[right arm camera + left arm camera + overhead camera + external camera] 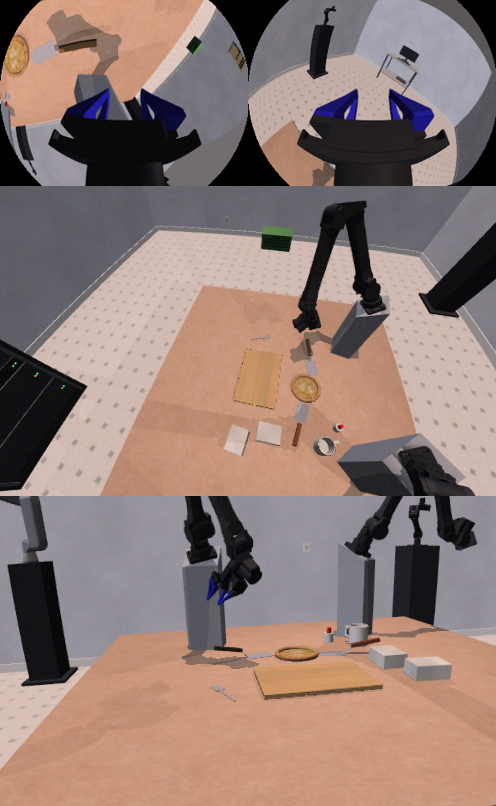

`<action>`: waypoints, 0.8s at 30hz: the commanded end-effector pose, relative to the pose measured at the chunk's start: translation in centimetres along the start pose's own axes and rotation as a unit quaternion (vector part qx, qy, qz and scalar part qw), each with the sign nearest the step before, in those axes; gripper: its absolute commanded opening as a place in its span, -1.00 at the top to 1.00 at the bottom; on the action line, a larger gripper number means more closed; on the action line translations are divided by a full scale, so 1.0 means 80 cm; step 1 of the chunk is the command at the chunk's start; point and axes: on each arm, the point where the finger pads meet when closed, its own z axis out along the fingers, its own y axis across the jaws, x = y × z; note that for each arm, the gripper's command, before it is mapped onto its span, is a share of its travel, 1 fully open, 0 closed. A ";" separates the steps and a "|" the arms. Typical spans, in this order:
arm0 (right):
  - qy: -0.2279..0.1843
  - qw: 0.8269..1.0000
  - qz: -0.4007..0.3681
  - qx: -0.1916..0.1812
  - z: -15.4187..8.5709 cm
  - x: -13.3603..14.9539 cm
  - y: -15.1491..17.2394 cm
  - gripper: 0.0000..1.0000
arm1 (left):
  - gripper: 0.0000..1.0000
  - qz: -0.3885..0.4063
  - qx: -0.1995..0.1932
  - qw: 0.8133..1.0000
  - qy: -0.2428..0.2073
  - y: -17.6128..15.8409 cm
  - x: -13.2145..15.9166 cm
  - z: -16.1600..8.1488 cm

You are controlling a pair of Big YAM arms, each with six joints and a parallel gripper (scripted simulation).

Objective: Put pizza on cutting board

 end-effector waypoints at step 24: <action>-0.013 0.993 -0.109 -0.034 0.033 -0.002 0.031 0.04 | 0.04 0.238 0.048 0.958 0.152 -0.023 0.192 -0.101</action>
